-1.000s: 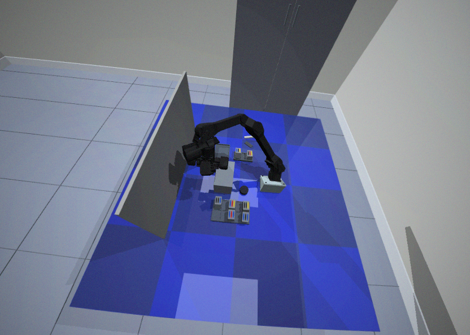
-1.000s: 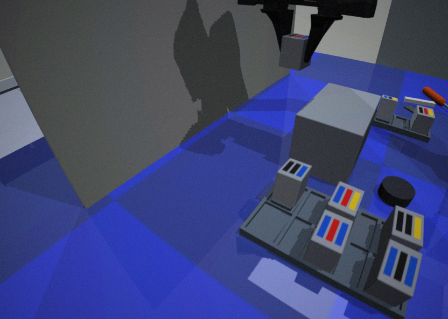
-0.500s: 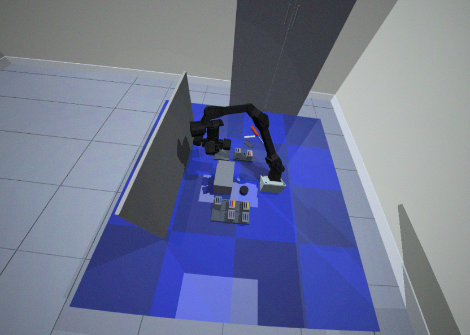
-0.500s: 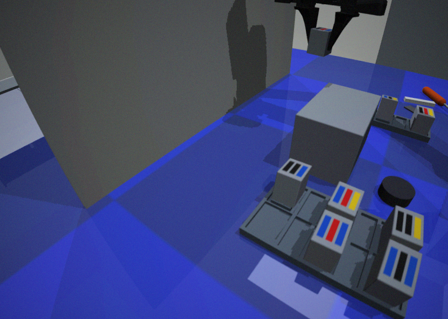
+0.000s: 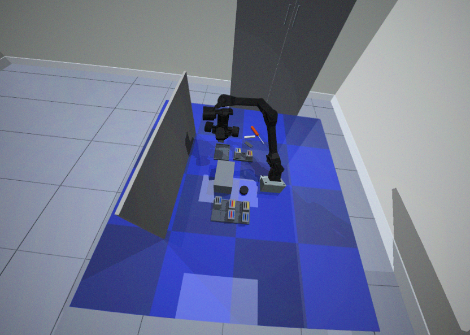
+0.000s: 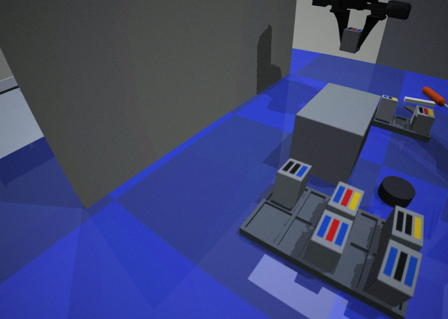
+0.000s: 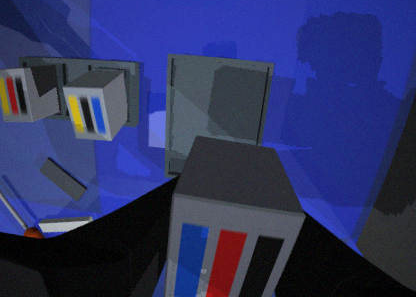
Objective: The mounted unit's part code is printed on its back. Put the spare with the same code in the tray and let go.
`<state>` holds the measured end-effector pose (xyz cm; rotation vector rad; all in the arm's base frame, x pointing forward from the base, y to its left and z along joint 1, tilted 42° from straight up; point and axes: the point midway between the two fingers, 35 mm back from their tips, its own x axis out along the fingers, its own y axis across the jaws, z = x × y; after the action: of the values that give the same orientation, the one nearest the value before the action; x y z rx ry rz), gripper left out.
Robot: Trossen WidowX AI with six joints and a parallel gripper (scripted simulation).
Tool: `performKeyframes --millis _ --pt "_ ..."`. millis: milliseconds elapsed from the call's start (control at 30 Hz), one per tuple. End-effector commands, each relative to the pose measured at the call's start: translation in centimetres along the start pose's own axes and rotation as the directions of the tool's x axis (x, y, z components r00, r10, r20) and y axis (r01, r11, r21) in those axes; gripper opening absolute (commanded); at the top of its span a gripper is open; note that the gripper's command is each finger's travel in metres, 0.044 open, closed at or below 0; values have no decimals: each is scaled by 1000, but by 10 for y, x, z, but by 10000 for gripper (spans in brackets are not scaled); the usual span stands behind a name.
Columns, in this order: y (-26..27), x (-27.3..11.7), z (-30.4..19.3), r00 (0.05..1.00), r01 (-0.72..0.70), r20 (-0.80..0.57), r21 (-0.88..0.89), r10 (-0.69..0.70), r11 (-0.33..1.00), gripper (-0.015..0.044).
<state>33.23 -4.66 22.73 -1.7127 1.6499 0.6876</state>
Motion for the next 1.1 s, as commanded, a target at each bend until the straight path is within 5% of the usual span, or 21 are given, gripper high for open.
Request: performKeyframes --millis 0,1067 --pt "7 0 -11 1000 1 -9 -14 -2 1000 0" --pt "3 22 -9 1000 -5 -8 -19 5 1000 0"
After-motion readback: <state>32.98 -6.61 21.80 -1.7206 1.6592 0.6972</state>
